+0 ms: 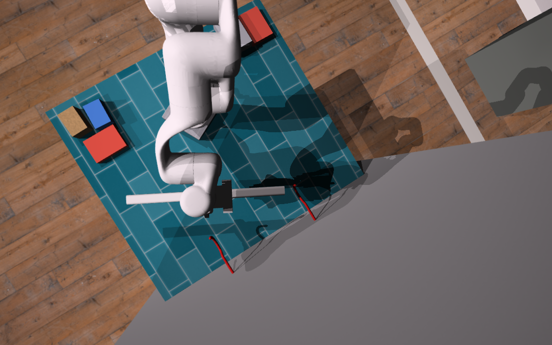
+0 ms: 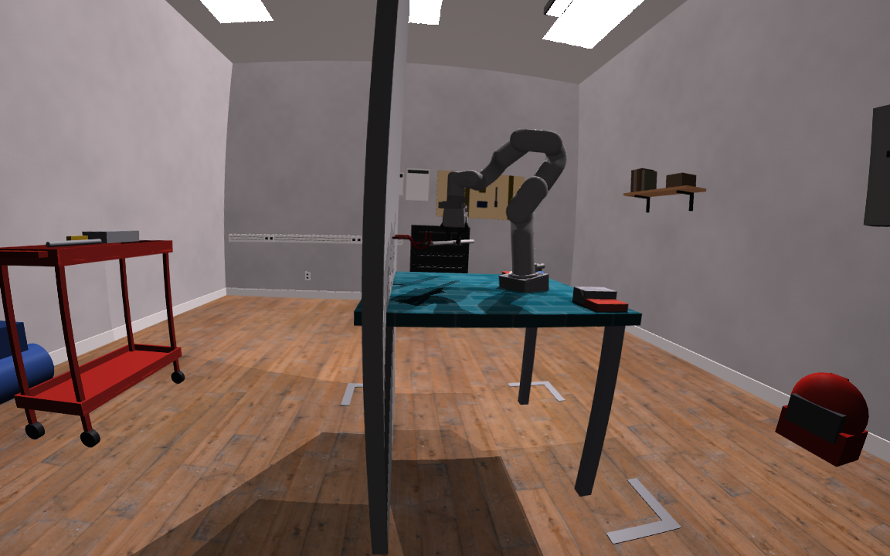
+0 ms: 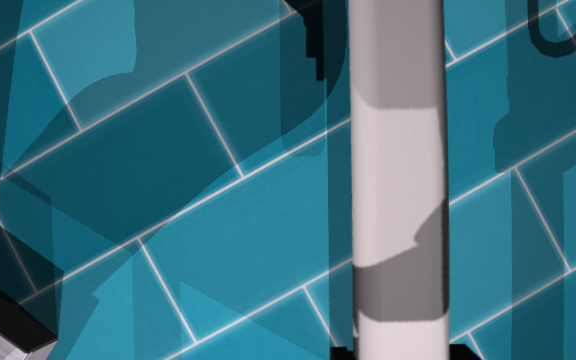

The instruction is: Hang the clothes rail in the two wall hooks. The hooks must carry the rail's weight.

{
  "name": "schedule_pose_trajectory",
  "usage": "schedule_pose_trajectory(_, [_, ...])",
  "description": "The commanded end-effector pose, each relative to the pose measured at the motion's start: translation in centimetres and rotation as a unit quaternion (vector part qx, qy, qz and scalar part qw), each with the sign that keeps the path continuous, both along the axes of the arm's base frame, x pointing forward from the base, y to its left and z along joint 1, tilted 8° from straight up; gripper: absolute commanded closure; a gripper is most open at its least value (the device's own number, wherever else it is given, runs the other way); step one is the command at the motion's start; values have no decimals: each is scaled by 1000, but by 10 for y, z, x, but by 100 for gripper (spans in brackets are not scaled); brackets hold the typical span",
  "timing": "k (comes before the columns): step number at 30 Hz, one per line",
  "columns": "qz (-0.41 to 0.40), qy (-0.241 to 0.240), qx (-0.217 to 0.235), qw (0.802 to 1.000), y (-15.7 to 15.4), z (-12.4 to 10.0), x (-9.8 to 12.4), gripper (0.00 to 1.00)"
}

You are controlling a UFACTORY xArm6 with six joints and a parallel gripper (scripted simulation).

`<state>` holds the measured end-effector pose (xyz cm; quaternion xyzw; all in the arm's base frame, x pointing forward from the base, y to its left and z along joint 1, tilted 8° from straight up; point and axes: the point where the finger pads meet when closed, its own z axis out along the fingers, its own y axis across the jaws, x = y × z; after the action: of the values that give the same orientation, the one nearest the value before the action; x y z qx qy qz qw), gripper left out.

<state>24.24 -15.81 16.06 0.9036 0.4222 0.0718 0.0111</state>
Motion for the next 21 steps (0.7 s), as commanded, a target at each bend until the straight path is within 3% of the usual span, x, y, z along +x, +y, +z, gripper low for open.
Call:
schedule_pose_trajectory(1, [0,-2,-1,1000,3,11,1,100])
schedule_pose_trajectory(21, [0,-2,-1,1000,18,43,0,100])
